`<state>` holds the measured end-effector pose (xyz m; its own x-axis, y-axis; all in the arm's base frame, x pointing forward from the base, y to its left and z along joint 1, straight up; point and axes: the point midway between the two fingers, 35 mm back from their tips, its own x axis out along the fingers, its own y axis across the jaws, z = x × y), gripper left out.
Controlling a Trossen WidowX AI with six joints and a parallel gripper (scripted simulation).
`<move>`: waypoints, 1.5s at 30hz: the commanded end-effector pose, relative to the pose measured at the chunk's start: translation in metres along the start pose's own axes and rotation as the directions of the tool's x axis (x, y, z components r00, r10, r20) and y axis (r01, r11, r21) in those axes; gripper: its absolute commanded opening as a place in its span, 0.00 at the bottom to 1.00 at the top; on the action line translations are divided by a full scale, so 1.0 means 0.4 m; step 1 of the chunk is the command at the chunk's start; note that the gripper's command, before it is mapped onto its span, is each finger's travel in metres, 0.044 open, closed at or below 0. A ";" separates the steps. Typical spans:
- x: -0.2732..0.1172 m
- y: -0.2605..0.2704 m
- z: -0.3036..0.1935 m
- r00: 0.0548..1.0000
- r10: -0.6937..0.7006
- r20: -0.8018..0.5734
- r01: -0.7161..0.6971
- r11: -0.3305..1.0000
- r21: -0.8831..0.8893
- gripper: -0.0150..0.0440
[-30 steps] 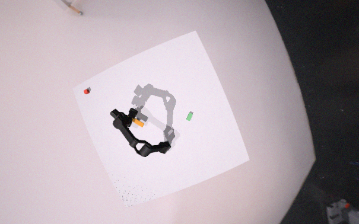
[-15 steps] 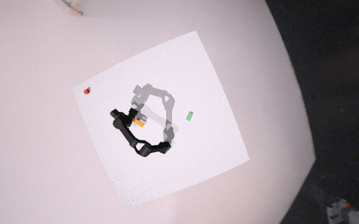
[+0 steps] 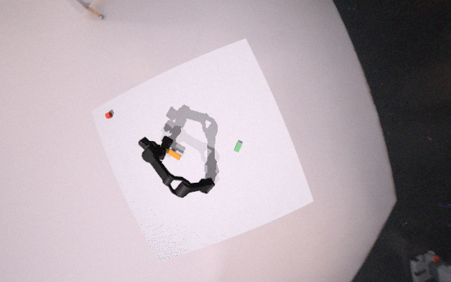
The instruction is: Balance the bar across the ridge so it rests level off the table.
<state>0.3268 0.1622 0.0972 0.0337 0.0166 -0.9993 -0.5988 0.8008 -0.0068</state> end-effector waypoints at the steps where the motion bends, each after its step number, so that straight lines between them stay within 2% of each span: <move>1: 0.000 0.000 0.000 1.000 0.000 0.000 0.000 1.000 0.000 0.25; 3: 0.000 0.000 0.000 1.000 0.000 0.000 0.000 1.000 0.000 0.25; 9: 0.000 0.000 0.000 1.000 0.000 0.000 0.000 1.000 0.000 0.52; 10: 0.000 0.000 0.000 1.000 0.000 0.000 0.000 1.000 0.000 0.54; 45: 0.000 0.000 0.000 1.000 0.000 0.000 0.000 1.000 0.000 0.55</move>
<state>0.3268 0.1622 0.0972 0.0337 0.0167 -0.9993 -0.5988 0.8008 -0.0068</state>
